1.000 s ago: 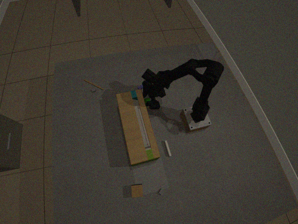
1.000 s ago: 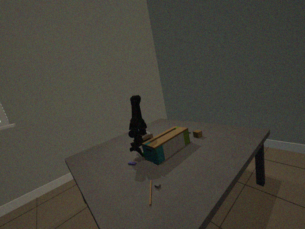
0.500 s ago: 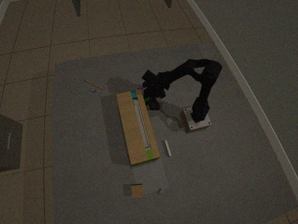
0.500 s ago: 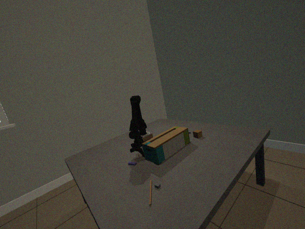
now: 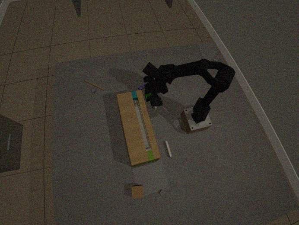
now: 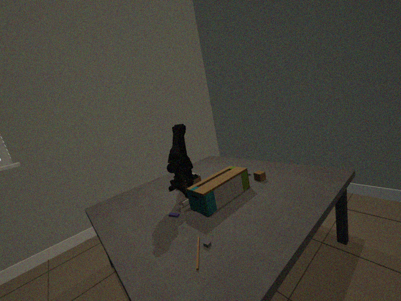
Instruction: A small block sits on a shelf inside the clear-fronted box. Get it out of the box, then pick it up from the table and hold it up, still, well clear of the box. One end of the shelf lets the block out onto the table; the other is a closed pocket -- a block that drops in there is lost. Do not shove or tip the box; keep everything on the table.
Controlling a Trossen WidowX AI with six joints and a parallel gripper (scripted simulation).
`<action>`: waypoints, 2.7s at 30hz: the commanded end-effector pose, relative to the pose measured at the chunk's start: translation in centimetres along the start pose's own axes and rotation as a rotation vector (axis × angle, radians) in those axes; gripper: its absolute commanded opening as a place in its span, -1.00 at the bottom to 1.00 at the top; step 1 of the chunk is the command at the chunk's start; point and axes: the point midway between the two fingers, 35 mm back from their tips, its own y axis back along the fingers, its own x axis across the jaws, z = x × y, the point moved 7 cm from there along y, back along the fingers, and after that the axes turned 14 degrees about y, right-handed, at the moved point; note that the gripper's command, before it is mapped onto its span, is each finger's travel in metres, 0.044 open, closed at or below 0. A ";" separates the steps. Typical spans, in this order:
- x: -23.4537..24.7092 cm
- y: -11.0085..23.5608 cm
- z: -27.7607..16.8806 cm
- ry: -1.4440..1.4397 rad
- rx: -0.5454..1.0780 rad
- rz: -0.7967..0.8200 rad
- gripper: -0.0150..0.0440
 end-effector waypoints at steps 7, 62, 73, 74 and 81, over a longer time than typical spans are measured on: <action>-0.8 2.4 -1.2 -0.077 -0.009 0.042 -0.49; -6.5 10.7 -3.1 -0.504 0.023 0.257 -0.49; -6.5 10.7 -3.1 -0.504 0.023 0.257 -0.49; -6.5 10.7 -3.1 -0.504 0.023 0.257 -0.49; -6.5 10.7 -3.1 -0.504 0.023 0.257 -0.49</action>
